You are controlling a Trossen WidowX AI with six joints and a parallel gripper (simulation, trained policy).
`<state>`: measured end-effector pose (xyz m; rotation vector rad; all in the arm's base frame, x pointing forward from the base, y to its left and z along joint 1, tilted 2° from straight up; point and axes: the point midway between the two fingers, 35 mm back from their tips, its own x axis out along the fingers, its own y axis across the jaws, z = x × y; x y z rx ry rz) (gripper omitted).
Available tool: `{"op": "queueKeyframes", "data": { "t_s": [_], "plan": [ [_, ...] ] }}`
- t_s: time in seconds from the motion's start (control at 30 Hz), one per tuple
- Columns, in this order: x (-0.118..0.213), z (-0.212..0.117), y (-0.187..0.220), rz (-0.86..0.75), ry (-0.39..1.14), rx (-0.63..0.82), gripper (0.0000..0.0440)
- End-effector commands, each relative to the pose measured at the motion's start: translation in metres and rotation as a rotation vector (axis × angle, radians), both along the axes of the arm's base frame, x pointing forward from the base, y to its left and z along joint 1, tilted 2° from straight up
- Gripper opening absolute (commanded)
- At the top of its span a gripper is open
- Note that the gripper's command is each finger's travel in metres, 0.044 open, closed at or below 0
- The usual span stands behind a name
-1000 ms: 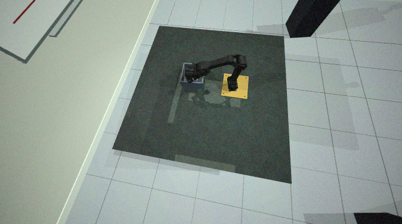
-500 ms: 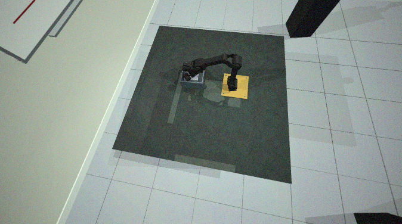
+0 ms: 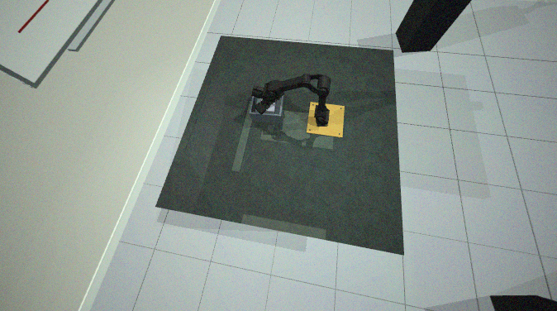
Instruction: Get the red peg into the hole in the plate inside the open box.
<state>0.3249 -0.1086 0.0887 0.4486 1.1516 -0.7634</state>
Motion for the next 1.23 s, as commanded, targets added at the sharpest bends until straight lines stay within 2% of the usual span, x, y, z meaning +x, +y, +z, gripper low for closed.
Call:
{"op": "queueKeyframes", "data": {
  "t_s": [0.0, 0.17, 0.33, 0.63, 1.2],
  "plan": [
    [0.002, -0.006, -0.001, 0.027, 0.020, 0.029, 0.0174],
    [0.009, 0.003, -0.006, 0.063, 0.028, 0.031, 0.0181],
    [0.026, 0.019, -0.009, 0.080, -0.002, 0.042, 0.0210],
    [0.049, 0.032, -0.007, 0.082, 0.000, 0.100, 0.0440],
    [0.100, 0.076, 0.018, 0.142, -0.067, 0.206, 0.0440]
  ]
}}
